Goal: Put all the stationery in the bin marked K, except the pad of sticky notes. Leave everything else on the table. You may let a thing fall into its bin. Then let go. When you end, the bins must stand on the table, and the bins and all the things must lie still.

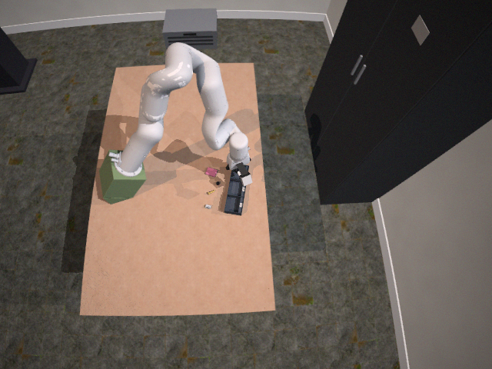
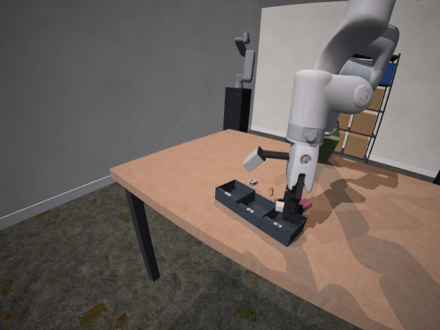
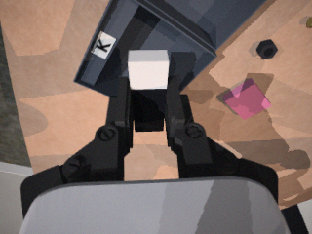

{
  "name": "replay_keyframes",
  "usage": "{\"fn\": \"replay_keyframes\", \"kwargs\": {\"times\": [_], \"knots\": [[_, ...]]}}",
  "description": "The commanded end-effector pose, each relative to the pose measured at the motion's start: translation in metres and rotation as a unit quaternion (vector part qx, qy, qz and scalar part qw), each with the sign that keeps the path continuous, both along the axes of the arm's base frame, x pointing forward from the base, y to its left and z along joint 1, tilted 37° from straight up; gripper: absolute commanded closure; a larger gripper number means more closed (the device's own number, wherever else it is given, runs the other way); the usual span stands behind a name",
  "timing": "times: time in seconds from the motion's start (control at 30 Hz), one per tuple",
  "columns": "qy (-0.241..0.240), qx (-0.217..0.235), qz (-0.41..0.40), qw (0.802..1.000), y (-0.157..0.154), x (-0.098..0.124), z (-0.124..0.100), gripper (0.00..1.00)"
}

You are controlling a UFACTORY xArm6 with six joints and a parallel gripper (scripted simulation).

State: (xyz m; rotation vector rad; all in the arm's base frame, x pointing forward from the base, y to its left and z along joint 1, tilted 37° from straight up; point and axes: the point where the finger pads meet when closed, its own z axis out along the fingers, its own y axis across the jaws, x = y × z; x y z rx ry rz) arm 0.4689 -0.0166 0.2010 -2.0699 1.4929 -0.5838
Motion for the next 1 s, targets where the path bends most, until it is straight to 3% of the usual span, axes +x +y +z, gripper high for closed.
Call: {"fn": "replay_keyframes", "kwargs": {"times": [0.0,0.4,0.97], "knots": [[0.014,0.044,-0.063,0.997,-0.0003,0.0005,0.0013,1.00],[0.047,0.150,-0.209,0.965,-0.0005,0.0002,0.0010,1.00],[0.055,0.160,-0.228,0.959,-0.0002,0.0004,0.0012,1.00]]}}
